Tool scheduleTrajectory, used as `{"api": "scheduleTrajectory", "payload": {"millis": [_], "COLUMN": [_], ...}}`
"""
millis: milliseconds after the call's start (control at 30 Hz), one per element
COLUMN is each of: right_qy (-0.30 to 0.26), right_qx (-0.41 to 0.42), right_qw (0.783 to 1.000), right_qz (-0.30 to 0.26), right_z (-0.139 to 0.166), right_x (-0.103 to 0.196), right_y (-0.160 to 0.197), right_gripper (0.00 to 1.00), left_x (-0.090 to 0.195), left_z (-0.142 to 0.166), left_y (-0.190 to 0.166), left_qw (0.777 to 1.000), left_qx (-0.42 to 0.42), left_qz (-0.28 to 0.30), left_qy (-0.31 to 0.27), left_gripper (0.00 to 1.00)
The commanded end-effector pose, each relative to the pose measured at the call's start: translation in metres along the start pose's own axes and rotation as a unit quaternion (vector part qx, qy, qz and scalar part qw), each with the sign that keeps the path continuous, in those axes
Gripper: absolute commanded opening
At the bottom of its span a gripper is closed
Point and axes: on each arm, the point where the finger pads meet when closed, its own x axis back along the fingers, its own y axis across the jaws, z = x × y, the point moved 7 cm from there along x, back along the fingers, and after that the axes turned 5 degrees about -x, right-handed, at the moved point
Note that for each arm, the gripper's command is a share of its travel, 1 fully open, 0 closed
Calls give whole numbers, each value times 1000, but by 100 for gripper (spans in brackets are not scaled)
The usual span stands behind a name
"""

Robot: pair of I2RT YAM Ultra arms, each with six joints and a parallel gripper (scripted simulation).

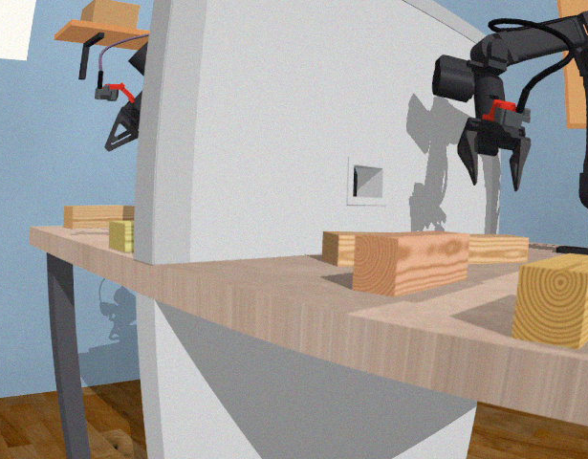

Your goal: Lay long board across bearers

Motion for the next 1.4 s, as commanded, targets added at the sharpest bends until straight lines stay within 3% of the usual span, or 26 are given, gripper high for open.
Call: {"api": "scheduleTrajectory", "payload": {"millis": [0, 100, 167, 200, 233, 367, 500, 667, 733, 767, 800, 933, 1033, 1167, 1200, 1233, 1300, 1333, 1367], "right_qy": [-105, -151, -151, -116, -156, -185, -246, -317, -317, -284, -317, -346, -386, -444, -422, -378, -378, -390, -423], "right_qx": [-24, -26, -26, -22, -28, -26, -28, -29, -29, -24, -27, -27, -24, -23, -19, -13, -13, -23, -33], "right_qw": [993, 984, 984, 990, 983, 975, 954, 920, 920, 935, 919, 903, 876, 829, 842, 870, 870, 871, 855], "right_qz": [-56, -90, -90, -74, -90, -117, -168, -229, -229, -213, -232, -255, -288, -339, -335, -316, -316, -299, -298], "right_z": [-25, -28, -28, -14, -25, -23, -21, -5, -5, 3, 1, 10, 21, 45, 51, 54, 54, 43, 38], "right_x": [50, 85, 85, 59, 93, 119, 165, 217, 217, 191, 222, 244, 273, 311, 294, 265, 265, 277, 306], "right_y": [14, 21, 21, 19, 18, 25, 32, 35, 35, 39, 35, 33, 31, 27, 34, 43, 43, 30, 13], "right_gripper": [100, 100, 100, 100, 100, 100, 100, 100, 100, 100, 100, 100, 100, 100, 100, 100, 100, 100, 100], "left_x": [-5, -10, -10, -10, -12, -17, -20, -24, -24, -25, -27, -29, -28, -25, -42, -60, -60, -43, -42], "left_z": [-10, -16, -16, -15, -17, -22, -31, -45, -45, -43, -46, -52, -61, -74, -60, -40, -40, -60, -60], "left_y": [-13, -18, -18, -16, -16, -18, -29, -38, -38, -35, -34, -35, -40, -44, -34, -16, -16, -29, -23], "left_qw": [991, 980, 980, 982, 981, 973, 944, 891, 891, 896, 894, 875, 835, 764, 757, 782, 782, 800, 808], "left_qx": [-94, -146, -146, -140, -144, -175, -254, -359, -359, -351, -354, -384, -437, -514, -536, -522, -522, -473, -458], "left_qz": [94, 133, 133, 127, 130, 152, 208, 269, 269, 263, 264, 278, 301, 320, 316, 305, 305, 315, 316], "left_qy": [19, 16, 16, 18, 16, 10, -18, -76, -76, -68, -74, -97, -145, -224, -199, -151, -151, -192, -196], "left_gripper": [75, 75, 75, 75, 75, 75, 75, 75, 75, 75, 75, 75, 75, 75, 75, 75, 75, 75, 75]}}
